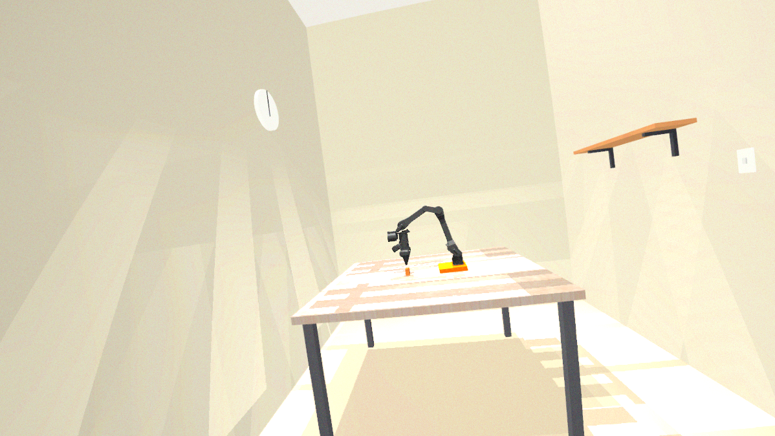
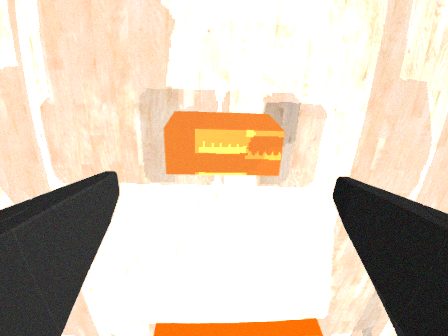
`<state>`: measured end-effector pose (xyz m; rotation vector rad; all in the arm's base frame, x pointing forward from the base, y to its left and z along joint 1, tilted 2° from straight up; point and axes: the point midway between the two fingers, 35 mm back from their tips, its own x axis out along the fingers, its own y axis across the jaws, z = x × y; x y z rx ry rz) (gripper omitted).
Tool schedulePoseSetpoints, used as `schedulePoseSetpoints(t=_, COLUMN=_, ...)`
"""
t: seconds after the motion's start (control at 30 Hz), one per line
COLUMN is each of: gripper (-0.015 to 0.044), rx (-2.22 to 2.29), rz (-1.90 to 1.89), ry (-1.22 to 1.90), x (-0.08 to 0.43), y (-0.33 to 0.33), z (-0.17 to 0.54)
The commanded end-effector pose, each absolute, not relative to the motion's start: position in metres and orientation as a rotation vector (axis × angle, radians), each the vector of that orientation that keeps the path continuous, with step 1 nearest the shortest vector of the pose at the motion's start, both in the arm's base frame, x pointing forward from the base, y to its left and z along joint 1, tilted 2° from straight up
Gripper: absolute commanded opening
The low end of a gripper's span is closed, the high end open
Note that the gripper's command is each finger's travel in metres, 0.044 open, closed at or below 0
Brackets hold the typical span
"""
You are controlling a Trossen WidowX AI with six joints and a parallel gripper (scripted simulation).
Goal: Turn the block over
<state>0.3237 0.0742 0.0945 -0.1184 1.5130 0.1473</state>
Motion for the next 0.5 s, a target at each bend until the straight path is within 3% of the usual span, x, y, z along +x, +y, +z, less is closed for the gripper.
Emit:
schedulePoseSetpoints(t=0.0, gripper=0.044, rx=-0.118, rz=0.155, ry=1.514, x=0.324, y=0.075, z=0.082)
schedulePoseSetpoints(t=0.47, gripper=0.044, rx=-0.118, rz=0.155, ry=1.514, x=0.325, y=0.076, z=0.065)
